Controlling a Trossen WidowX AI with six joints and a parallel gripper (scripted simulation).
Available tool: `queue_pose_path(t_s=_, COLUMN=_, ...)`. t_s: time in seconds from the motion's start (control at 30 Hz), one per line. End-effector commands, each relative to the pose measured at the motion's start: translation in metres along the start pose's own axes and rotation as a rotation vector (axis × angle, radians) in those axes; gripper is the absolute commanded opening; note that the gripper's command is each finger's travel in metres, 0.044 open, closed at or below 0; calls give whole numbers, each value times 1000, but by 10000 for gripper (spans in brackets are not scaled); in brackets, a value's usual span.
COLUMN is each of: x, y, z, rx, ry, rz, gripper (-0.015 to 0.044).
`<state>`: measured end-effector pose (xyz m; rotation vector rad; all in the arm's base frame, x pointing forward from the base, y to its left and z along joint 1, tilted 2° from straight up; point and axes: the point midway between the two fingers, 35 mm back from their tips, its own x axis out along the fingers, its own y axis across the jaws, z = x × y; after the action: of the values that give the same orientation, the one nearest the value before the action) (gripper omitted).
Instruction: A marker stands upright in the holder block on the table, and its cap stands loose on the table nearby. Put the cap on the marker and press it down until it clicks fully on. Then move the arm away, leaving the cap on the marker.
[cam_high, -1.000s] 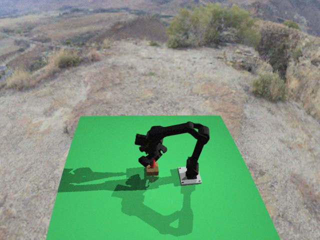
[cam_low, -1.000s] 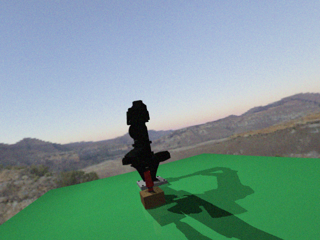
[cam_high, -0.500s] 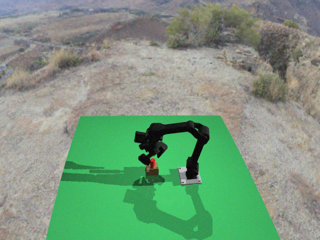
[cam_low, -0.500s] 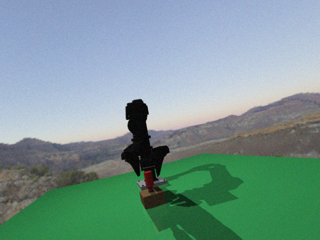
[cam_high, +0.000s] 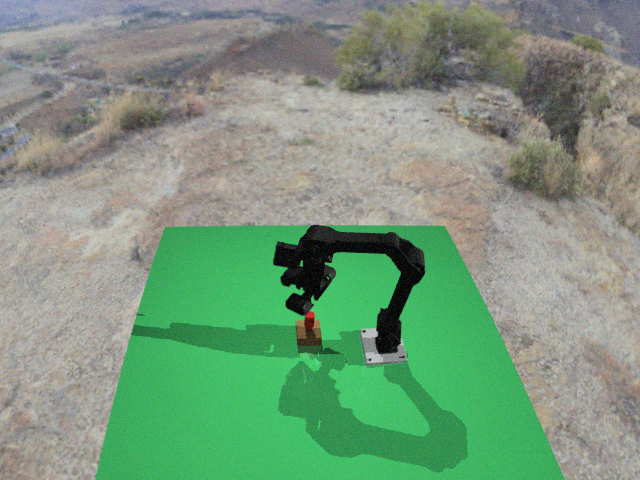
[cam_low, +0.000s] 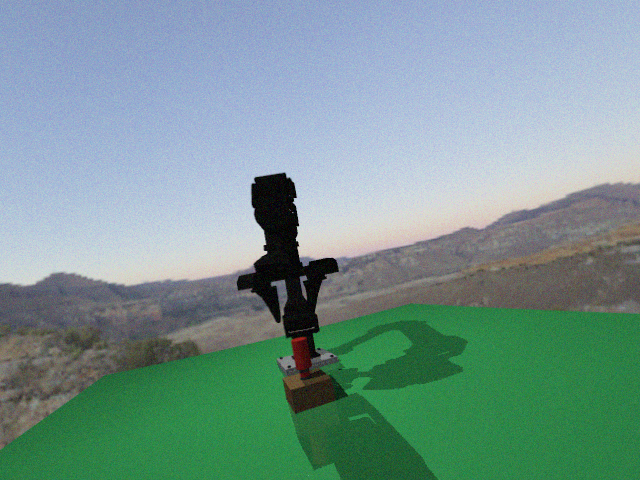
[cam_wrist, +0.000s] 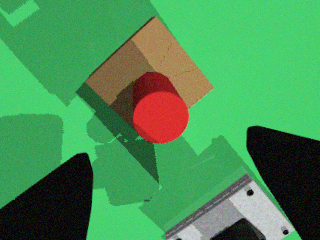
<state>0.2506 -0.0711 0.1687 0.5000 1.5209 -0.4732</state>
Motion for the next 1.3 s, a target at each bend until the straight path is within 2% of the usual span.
queue_pose_path(t_s=0.0, x=4, y=0, z=-1, rx=-456, ry=1, rz=-3, gripper=204)
queue_pose_path(t_s=0.07, x=5, y=0, z=-1, rx=-581, ry=1, rz=-3, gripper=151)
queue_pose_path(t_s=0.27, x=5, y=0, z=-1, rx=-596, ry=1, rz=-3, gripper=0)
queue_pose_path(t_s=0.73, x=7, y=0, z=-1, rx=-596, ry=1, rz=-3, gripper=0)
queue_pose_path(t_s=1.27, x=28, y=0, z=-1, rx=-596, ry=1, rz=-3, gripper=0)
